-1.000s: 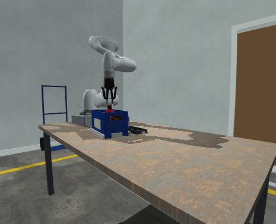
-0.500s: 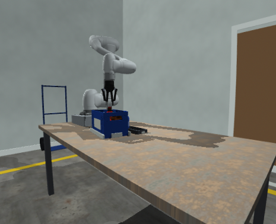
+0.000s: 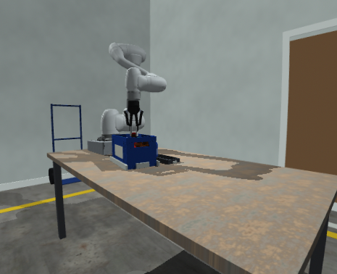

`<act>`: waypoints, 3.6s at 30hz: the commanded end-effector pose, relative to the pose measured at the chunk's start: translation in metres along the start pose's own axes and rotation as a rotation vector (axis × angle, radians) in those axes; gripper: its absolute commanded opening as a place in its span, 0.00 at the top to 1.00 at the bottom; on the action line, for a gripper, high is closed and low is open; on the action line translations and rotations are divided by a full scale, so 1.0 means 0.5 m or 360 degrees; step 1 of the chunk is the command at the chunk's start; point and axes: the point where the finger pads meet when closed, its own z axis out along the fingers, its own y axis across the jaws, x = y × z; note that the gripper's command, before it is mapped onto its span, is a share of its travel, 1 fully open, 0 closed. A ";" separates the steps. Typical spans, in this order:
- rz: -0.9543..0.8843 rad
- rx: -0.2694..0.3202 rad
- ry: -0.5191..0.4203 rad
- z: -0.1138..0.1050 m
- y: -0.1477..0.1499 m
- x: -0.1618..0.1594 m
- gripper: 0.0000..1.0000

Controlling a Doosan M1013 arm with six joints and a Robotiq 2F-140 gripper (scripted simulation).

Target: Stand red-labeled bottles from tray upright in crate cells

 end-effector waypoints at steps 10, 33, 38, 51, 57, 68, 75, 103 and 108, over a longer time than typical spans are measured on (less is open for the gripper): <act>0.0000 0.0000 0.0000 0.005 0.000 0.000 1.00; 0.0000 0.0000 0.0000 0.005 0.000 0.000 1.00; 0.0000 0.0000 0.0000 0.005 0.000 0.000 1.00; 0.0000 0.0000 0.0000 0.005 0.000 0.000 1.00; 0.0000 0.0000 0.0000 0.005 0.000 0.000 1.00; 0.0000 0.0000 0.0000 0.009 0.000 0.000 1.00; 0.0000 0.0000 0.0000 0.013 0.000 0.000 1.00; 0.0000 0.0000 0.0000 0.035 0.000 0.000 1.00; 0.0000 0.0000 0.0000 0.038 0.000 0.000 1.00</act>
